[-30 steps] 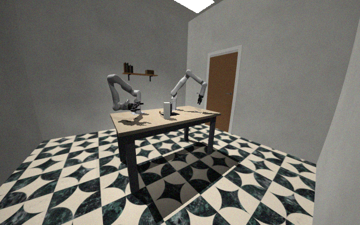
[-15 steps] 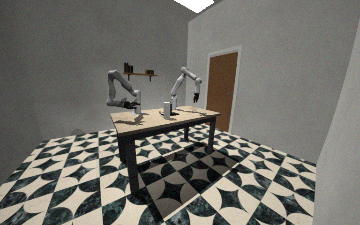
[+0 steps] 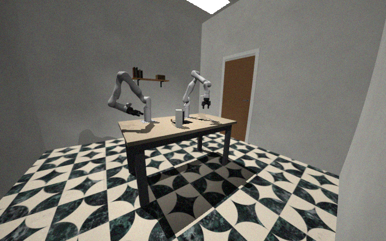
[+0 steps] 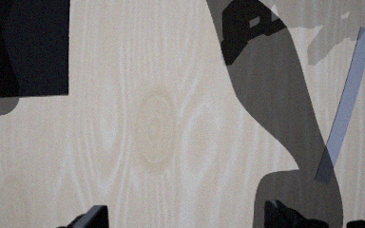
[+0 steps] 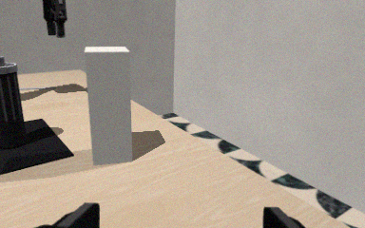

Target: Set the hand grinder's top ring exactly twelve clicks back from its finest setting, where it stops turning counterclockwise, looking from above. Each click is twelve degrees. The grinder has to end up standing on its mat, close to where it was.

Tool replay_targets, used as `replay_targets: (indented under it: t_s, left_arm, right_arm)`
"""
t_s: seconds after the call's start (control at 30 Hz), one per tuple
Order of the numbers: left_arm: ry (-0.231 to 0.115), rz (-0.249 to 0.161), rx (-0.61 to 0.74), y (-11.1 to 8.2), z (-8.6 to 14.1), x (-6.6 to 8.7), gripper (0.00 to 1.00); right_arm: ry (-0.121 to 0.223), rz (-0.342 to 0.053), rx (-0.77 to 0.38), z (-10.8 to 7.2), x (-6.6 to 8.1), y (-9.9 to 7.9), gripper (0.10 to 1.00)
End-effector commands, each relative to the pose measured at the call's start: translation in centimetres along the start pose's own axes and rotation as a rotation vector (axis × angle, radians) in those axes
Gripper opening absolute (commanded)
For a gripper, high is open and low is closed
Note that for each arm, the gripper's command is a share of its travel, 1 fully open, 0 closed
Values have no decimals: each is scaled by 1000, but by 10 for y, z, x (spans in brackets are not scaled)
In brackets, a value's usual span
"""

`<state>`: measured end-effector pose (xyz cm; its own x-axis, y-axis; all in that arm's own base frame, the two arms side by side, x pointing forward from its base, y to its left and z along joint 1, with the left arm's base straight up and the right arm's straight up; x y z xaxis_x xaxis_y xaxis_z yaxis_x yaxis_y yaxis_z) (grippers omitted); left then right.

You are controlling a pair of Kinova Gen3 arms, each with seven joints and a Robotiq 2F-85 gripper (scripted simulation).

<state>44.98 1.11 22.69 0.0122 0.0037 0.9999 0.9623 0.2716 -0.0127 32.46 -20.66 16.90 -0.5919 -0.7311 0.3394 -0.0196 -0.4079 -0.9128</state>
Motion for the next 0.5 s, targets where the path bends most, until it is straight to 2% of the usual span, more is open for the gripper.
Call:
replay_targets:
  t_s: [0.0, 0.43, 0.47]
  left_arm:
    - [-1, -14, -52, -7, -19, 5, 1000]
    - [-5, -12, -81, -45, -80, 11, 1000]
    - [-5, -12, -81, -45, -80, 11, 1000]
  right_arm:
    - [-25, -58, 54, -7, 16, 7, 1000]
    - [-121, -268, 213, -30, 80, 34, 1000]
    - [-121, -268, 213, -30, 80, 34, 1000]
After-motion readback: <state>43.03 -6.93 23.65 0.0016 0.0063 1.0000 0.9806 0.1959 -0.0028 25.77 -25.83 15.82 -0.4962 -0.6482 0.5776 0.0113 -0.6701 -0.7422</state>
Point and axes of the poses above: on each arm, the point where the finger pads meet when closed, its own x axis back along the fingers, its own z axis across the jaws, y = z × x, the point moved 3 cm from there along x, back along the fingers, and after that the axes turned 13 degrees about x, right-handed, at the moved point
